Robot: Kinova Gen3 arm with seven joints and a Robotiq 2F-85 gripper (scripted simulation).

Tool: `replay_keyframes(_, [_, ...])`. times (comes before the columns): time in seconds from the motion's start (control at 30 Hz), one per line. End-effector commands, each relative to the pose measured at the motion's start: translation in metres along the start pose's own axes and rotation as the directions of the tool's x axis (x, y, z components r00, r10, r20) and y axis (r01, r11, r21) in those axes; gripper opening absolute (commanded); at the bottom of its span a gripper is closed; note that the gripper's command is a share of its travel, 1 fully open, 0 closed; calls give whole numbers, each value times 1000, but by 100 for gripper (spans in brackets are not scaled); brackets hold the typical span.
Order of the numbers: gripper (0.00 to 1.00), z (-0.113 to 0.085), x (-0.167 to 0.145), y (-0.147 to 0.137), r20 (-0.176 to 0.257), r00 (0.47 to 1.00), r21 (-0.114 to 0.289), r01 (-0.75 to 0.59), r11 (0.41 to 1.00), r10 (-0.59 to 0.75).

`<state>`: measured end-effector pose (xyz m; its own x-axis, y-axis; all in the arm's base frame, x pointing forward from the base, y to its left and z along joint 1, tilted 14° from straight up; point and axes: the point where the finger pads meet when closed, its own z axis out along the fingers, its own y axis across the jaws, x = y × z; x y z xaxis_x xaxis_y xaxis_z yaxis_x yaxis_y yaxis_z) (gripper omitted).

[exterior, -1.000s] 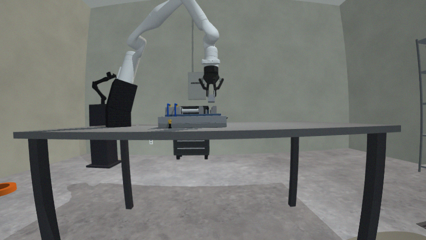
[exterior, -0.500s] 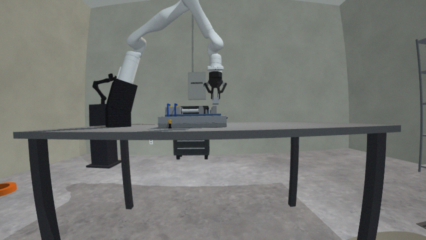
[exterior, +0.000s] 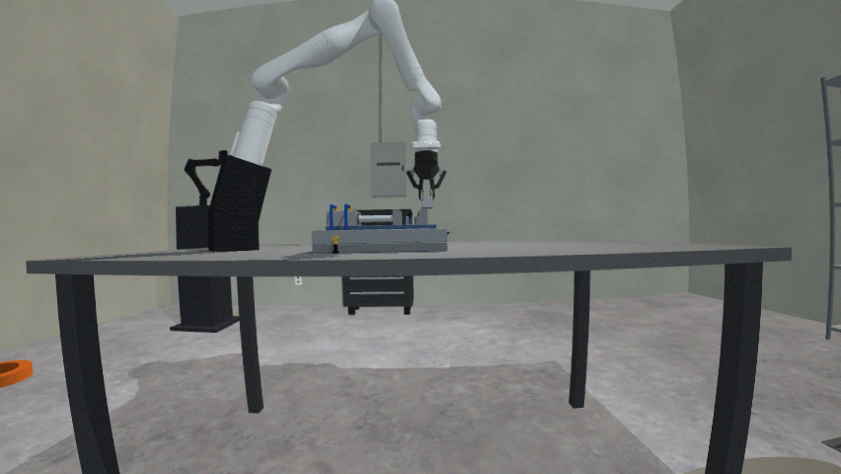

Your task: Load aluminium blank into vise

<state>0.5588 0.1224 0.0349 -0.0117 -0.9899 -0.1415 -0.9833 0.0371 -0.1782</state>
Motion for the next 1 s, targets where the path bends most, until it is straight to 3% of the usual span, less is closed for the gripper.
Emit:
replay_keyframes(0.0, [0,-2,-33,2,6,999,4,32,999,-32])
replay_keyframes(0.27, [0,-5,-73,8,11,999,8,33,999,-33])
replay_keyframes(0.97, [0,-6,-88,10,13,999,9,33,999,-33])
